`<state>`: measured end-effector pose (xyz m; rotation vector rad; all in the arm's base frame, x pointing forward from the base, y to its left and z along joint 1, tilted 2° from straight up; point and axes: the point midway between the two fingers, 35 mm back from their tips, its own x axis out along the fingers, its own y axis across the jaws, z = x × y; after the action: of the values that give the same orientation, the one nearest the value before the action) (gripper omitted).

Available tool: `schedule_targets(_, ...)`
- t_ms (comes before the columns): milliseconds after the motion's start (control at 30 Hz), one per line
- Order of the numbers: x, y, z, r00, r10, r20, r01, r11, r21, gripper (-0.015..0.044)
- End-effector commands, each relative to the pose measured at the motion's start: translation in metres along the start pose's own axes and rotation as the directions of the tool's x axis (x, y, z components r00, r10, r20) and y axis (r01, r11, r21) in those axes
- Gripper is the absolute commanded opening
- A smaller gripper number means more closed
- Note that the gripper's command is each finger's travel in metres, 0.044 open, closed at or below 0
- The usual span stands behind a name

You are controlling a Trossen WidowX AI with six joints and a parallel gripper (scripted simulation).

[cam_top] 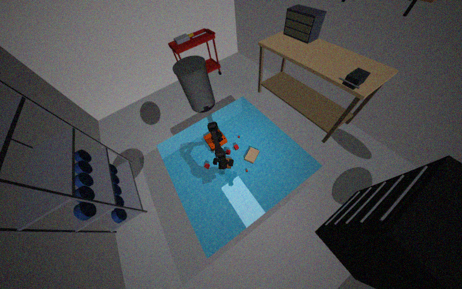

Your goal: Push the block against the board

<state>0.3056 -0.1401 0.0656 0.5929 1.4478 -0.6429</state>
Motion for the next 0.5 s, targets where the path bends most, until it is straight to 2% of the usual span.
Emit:
schedule_targets(0,0.001,0.000,0.005,1.000,0.001,-0.003,-0.001,1.000,0.000,0.0000)
schedule_targets(467,0.000,0.000,0.028,1.000,0.001,-0.001,-0.001,1.000,0.000,0.0000)
